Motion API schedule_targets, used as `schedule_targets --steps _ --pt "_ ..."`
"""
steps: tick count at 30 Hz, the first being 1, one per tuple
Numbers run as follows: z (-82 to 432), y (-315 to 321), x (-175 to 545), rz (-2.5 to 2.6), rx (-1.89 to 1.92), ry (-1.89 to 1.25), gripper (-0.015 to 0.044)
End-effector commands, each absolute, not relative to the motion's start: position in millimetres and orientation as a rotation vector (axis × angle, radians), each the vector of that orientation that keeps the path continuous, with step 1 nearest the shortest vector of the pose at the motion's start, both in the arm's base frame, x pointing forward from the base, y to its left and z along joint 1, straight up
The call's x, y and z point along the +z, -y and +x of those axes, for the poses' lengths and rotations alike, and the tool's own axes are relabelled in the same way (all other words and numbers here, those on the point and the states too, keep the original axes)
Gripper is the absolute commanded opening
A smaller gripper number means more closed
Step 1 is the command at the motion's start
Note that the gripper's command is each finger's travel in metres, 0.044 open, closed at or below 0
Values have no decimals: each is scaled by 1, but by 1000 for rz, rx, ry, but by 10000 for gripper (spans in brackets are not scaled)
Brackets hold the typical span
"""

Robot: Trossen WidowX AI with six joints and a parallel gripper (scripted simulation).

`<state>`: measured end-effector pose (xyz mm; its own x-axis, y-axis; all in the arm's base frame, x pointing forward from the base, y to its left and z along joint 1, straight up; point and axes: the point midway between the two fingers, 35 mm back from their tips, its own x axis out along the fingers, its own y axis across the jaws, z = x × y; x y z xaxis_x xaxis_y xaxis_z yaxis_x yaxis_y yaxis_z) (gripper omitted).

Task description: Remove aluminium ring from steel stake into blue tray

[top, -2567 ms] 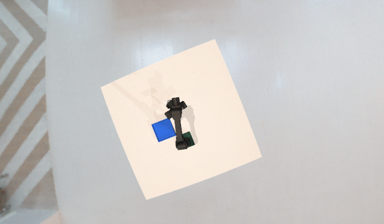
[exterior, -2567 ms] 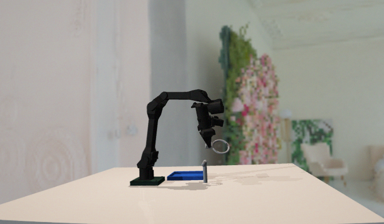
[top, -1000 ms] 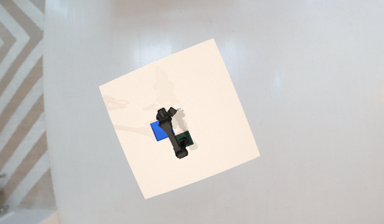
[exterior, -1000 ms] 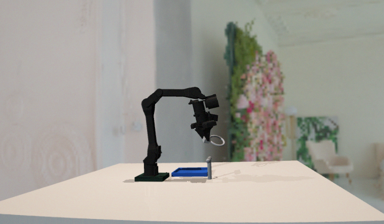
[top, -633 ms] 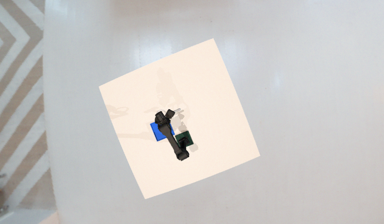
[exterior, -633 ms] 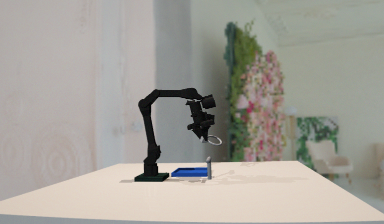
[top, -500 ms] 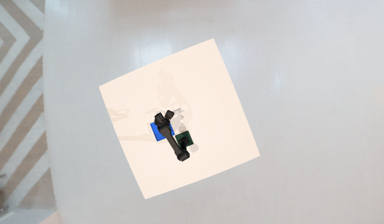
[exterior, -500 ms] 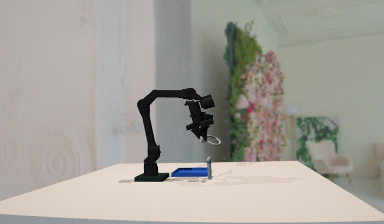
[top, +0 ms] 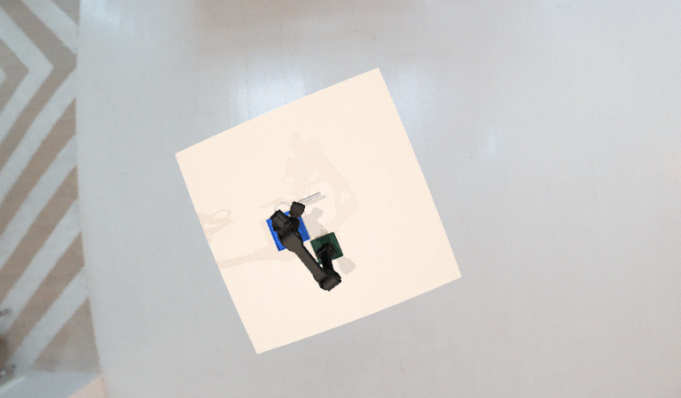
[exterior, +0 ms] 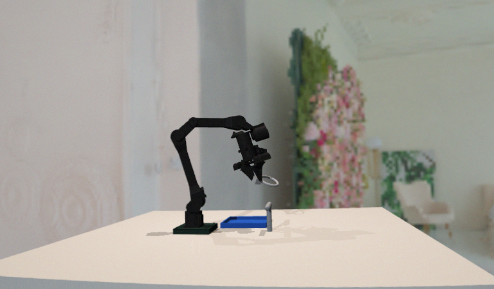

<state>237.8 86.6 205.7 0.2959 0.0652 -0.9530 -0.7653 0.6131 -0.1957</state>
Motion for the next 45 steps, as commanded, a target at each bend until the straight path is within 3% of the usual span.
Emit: schedule_targets --steps 1,45 --pt "232 -90 208 -778 636 -1112 0" --pt "161 -116 188 -1195 793 -732 0"
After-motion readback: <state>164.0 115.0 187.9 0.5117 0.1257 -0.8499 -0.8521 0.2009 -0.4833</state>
